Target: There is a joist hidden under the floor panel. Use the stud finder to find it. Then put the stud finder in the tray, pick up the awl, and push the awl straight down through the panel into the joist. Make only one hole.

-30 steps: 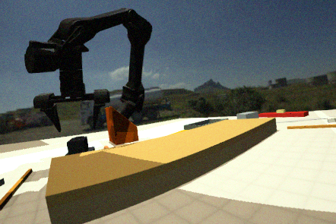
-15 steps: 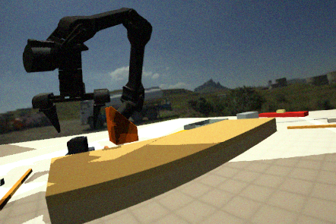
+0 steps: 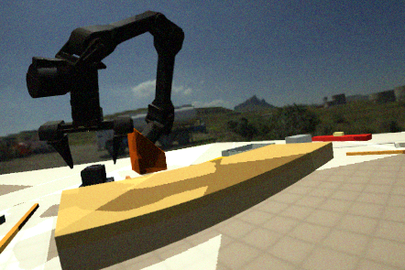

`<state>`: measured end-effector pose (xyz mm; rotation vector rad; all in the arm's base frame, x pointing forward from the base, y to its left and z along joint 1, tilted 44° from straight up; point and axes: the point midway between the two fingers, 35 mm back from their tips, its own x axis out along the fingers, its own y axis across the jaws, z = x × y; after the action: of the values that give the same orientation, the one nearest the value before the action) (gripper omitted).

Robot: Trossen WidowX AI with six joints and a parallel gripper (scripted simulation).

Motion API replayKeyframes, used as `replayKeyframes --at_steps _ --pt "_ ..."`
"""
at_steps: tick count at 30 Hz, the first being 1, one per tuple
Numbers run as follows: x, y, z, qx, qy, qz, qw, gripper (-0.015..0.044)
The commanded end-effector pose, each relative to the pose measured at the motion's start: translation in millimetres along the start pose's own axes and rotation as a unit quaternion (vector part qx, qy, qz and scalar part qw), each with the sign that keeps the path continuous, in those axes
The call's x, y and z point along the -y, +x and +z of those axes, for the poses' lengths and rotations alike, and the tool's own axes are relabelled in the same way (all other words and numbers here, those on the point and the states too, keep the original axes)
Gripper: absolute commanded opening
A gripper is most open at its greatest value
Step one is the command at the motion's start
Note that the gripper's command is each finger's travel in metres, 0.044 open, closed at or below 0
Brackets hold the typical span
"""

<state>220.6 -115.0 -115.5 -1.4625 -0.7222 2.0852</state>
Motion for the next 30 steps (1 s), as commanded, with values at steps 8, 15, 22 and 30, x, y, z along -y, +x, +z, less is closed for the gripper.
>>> replayKeyframes --at_steps 8,15,22,30 --pt "1 22 -4 0.003 0.003 -0.006 1.000 0.0440" --pt "1 33 -6 0.003 0.003 -0.006 1.000 0.0440" --pt "1 34 -6 0.003 0.003 -0.006 1.000 0.0309" --pt "1 34 -6 0.003 0.003 -0.006 1.000 0.0255"
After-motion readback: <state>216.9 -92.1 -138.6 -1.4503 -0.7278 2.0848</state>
